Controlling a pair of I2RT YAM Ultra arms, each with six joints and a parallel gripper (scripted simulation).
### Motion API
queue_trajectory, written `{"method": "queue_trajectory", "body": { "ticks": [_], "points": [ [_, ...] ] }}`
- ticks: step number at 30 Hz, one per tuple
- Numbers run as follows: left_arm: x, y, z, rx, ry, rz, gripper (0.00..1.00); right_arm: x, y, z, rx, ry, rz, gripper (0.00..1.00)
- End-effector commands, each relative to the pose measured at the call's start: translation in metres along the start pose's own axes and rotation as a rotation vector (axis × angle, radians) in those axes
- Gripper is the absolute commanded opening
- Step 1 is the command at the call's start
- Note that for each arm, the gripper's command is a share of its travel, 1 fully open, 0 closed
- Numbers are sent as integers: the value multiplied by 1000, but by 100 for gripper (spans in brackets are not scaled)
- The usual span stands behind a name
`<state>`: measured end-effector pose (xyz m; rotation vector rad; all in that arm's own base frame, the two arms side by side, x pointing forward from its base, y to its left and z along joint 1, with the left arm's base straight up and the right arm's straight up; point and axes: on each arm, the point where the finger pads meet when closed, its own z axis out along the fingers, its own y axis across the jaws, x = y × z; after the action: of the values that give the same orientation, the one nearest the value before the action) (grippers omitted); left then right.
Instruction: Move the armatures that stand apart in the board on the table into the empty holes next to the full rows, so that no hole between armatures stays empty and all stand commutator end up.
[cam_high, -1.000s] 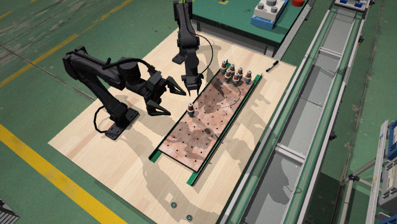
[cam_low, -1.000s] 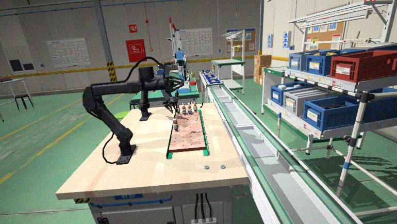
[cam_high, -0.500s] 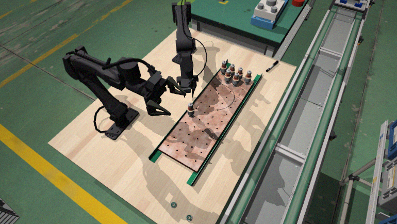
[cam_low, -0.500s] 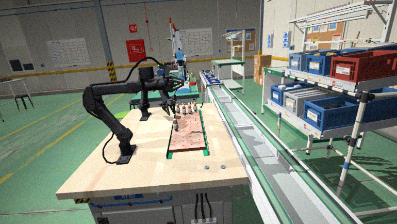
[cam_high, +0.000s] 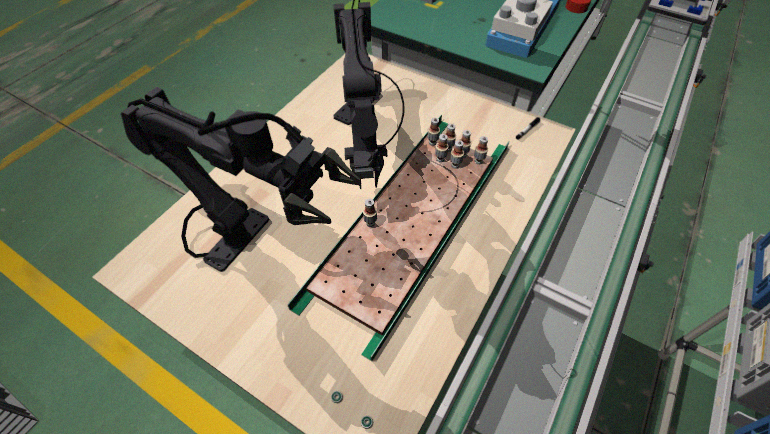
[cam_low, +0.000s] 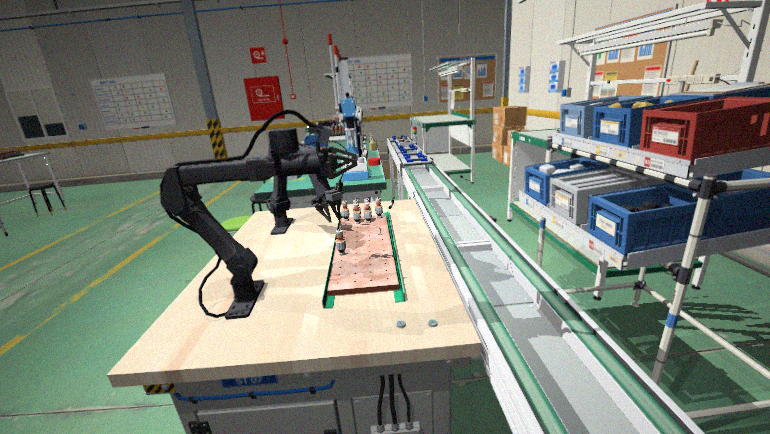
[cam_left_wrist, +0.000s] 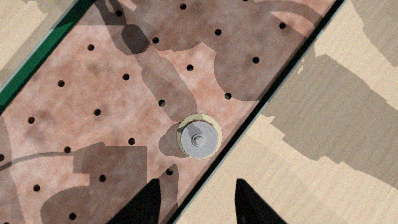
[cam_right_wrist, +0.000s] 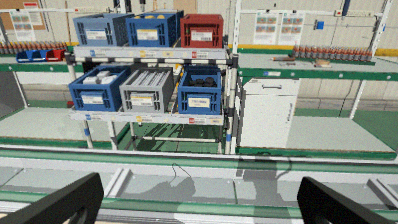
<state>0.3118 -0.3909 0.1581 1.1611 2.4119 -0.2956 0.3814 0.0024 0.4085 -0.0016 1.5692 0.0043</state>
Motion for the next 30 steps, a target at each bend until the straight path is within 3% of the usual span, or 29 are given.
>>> {"method": "queue_trajectory", "body": {
  "ticks": [1, 5, 16, 24, 27, 30],
  "points": [
    [-32, -6, -33, 13, -121, 0, 38, -25, -2, -8, 12, -51, 11, 100],
    [-33, -5, -31, 11, -124, 1, 38, -25, -2, -8, 12, -51, 11, 100],
    [-7, -6, 18, 11, -38, 1, 38, -25, -2, -8, 12, -51, 11, 100],
    [-24, -8, 13, 15, -87, 7, 38, -25, -2, -8, 12, -51, 11, 100],
    [-13, -7, 29, 13, -52, 6, 38, -25, -2, -8, 12, -51, 11, 100],
    [-13, -9, 28, 15, -55, 10, 38, -25, -2, -8, 12, -51, 11, 100]
  ]
}}
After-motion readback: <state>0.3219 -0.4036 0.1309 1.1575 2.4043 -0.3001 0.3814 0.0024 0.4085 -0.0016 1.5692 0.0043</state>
